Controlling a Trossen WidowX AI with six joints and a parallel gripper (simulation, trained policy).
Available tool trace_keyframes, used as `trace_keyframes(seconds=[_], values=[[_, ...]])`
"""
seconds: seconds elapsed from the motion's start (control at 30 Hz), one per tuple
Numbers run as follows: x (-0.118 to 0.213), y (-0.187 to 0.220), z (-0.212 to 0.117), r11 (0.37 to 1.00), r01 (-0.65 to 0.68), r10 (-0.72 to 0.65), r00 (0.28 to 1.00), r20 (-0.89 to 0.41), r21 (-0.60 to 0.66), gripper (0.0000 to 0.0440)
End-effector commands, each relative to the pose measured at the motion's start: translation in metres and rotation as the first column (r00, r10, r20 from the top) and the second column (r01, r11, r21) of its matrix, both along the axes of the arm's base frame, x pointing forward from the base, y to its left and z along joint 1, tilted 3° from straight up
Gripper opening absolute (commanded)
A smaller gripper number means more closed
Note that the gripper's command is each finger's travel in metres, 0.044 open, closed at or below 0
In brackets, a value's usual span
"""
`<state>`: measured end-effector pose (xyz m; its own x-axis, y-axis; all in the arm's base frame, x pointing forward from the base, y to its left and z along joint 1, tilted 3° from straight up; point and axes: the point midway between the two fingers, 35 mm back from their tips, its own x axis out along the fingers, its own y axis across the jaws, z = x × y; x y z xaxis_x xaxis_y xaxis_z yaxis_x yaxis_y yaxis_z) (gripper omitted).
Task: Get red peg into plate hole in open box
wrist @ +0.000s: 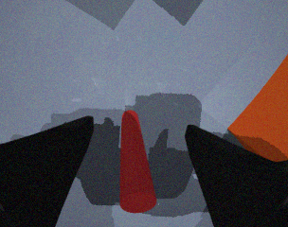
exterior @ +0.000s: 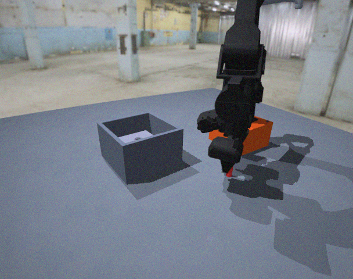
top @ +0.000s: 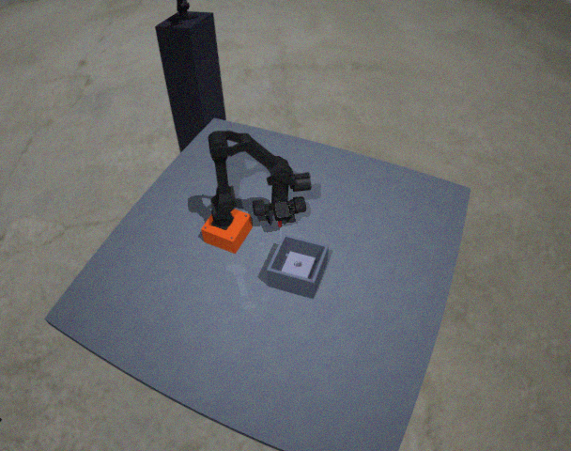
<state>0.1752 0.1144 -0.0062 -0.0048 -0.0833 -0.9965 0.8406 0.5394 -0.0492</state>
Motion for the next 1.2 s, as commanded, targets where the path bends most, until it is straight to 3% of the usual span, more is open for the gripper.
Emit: trace_keyframes(seconds=[0.0, 0.3, 1.17], values=[[-0.007, -0.003, -0.009, 1.000, 0.026, -0.026, 0.999, -0.030, -0.001, 0.0224], [-0.006, -0.001, -0.007, 0.998, 0.034, -0.030, 0.996, -0.079, 0.044, 0.0000], [0.026, -0.033, 0.066, 0.986, -0.149, 0.157, 0.980, 0.118, -0.074, 0.0001]])
